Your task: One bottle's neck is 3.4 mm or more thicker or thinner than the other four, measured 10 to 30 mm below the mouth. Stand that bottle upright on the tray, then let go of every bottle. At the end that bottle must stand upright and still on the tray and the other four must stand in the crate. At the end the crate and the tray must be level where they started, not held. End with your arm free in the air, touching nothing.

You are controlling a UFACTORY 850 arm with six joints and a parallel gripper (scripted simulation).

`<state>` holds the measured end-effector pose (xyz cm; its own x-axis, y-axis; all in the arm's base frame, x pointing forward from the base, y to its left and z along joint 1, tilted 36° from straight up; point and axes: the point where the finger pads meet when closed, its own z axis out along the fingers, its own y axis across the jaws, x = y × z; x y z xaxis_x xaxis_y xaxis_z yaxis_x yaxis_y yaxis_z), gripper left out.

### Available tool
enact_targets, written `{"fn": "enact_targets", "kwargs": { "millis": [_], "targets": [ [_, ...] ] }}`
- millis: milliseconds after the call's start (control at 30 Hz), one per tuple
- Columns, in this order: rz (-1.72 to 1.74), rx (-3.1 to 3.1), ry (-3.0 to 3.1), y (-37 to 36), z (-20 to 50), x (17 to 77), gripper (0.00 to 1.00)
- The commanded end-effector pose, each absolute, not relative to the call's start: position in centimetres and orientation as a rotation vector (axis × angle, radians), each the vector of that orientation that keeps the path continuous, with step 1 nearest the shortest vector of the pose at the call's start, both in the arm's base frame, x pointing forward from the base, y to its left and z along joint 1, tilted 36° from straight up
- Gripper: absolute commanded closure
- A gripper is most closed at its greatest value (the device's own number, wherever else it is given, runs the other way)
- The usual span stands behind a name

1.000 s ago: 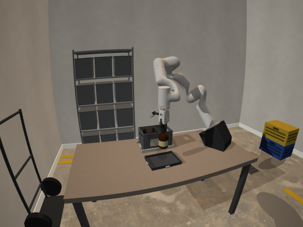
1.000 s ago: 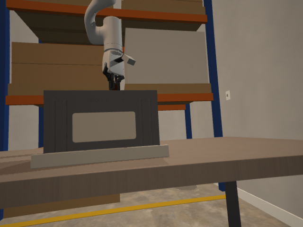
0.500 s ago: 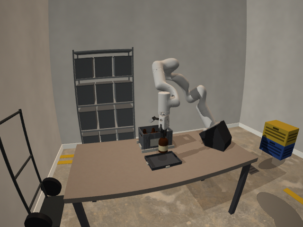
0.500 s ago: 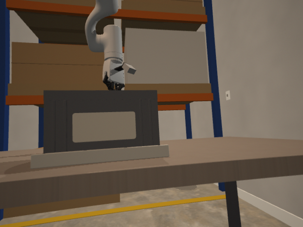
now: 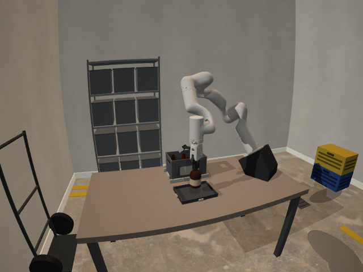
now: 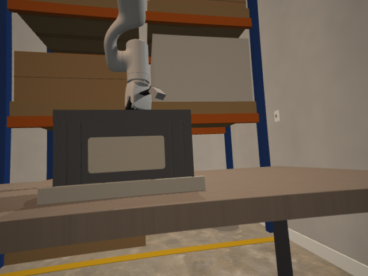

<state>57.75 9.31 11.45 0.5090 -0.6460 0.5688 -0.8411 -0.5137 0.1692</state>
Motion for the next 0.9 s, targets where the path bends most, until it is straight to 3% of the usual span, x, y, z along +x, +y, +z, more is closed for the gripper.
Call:
{"fn": "enact_targets", "kwargs": {
  "millis": [0,867],
  "targets": [
    [0.621,2.328,-1.225,8.8,10.8,58.0,1.0],
    [0.621,2.328,-1.225,7.6,9.0,58.4,1.0]
  ]
}}
